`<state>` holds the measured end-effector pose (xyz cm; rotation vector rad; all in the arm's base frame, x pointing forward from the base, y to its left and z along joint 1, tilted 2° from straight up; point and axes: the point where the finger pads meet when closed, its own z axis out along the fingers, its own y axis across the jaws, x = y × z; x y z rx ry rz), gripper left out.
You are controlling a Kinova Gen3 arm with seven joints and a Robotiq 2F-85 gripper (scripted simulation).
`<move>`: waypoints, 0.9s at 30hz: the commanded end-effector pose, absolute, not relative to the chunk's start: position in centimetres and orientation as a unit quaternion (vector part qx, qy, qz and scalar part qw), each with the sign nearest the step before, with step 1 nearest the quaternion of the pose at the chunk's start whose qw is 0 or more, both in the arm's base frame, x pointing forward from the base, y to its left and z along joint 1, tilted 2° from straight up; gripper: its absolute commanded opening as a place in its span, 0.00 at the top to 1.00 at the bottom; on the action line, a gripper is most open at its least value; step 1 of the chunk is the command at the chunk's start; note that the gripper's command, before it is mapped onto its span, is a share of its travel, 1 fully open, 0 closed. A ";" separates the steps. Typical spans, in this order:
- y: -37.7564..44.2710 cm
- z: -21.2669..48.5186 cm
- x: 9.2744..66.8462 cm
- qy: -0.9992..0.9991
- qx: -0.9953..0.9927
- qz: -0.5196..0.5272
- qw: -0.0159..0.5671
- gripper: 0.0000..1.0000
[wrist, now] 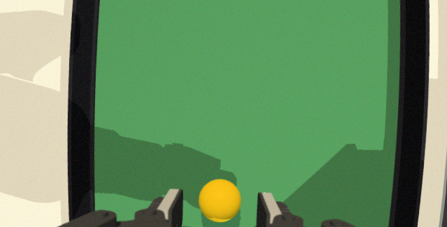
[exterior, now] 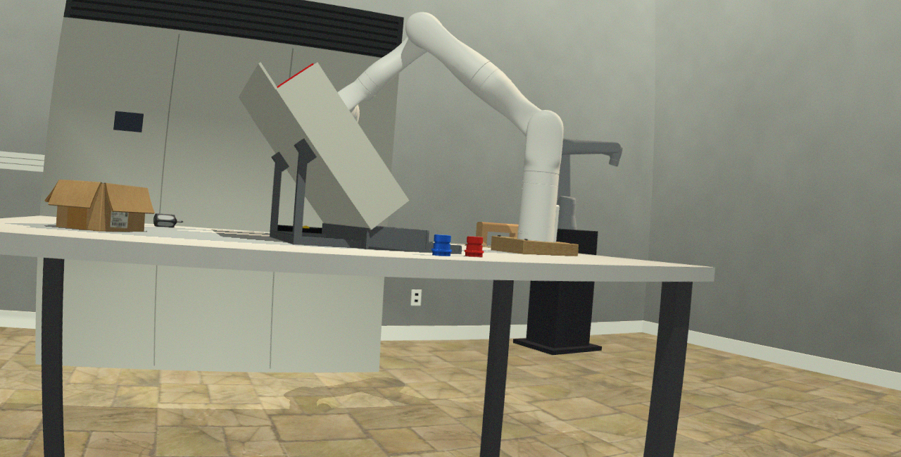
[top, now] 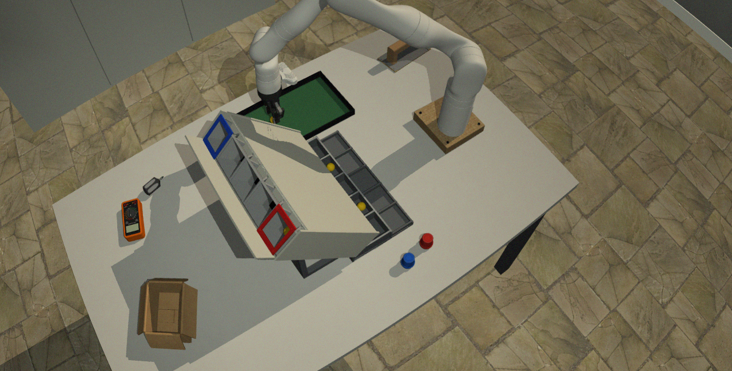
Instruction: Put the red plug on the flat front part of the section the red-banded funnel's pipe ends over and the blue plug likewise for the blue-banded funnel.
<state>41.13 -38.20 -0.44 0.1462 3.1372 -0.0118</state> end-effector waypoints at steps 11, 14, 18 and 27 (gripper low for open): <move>-38.2 -1.1 41.3 0.999 0.047 -0.004 0.001 0.50; -38.2 -1.1 41.3 0.999 0.047 -0.004 0.001 0.50; -38.2 -1.1 41.3 0.999 0.047 -0.004 0.001 0.50; -38.2 -1.7 41.3 0.999 0.047 -0.004 0.000 0.50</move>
